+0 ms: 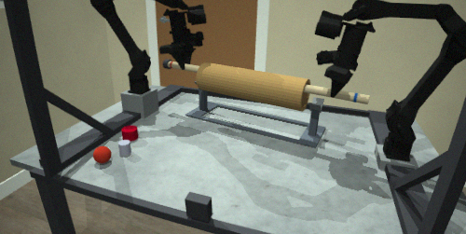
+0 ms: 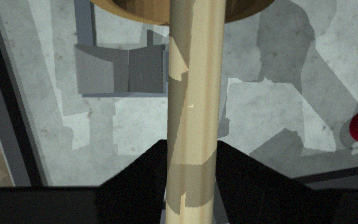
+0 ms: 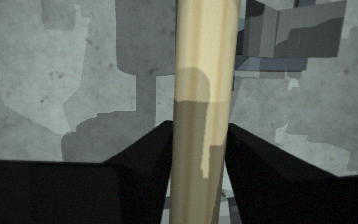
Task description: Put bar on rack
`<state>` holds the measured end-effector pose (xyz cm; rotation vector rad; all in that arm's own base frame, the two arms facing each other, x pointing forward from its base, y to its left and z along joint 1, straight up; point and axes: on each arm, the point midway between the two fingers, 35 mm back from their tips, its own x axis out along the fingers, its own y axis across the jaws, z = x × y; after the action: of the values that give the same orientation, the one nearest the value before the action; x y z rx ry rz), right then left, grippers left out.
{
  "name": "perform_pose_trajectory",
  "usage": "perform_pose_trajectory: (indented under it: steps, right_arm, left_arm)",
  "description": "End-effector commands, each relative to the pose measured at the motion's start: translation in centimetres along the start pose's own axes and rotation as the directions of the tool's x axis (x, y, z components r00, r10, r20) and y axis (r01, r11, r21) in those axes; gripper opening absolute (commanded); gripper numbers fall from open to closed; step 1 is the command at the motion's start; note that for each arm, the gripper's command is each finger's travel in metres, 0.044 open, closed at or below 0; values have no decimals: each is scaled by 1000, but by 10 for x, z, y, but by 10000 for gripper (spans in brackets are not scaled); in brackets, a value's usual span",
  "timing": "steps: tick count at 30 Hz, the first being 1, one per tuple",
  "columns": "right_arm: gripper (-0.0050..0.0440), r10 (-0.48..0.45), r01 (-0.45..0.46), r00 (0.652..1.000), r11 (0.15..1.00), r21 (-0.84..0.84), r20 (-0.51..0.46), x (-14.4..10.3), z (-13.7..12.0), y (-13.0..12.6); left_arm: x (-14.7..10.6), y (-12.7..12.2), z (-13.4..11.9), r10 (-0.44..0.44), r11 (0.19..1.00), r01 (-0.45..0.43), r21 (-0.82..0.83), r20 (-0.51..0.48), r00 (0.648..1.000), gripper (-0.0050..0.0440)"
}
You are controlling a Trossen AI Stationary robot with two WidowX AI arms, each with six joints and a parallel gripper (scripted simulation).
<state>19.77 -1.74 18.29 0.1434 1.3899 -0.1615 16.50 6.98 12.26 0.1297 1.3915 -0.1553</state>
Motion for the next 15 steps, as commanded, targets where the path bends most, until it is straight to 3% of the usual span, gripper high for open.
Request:
perform_pose_trajectory:
  steps: [1,4,15]
  right_arm:
    - [50,14,-14,999,1000,-6,40,-12,3,-8]
    - [50,15,-15,999,1000,-3,39,-12,3,-5]
    - [50,9,-9,1000,1000,-17,28,-12,7,-31]
  left_arm:
    - [-9,10,4,20,1000,-20,-3,23,1000,50]
    - [-10,9,4,25,1000,-25,-3,26,999,50]
    - [-12,27,2,27,1000,-26,-16,20,999,50]
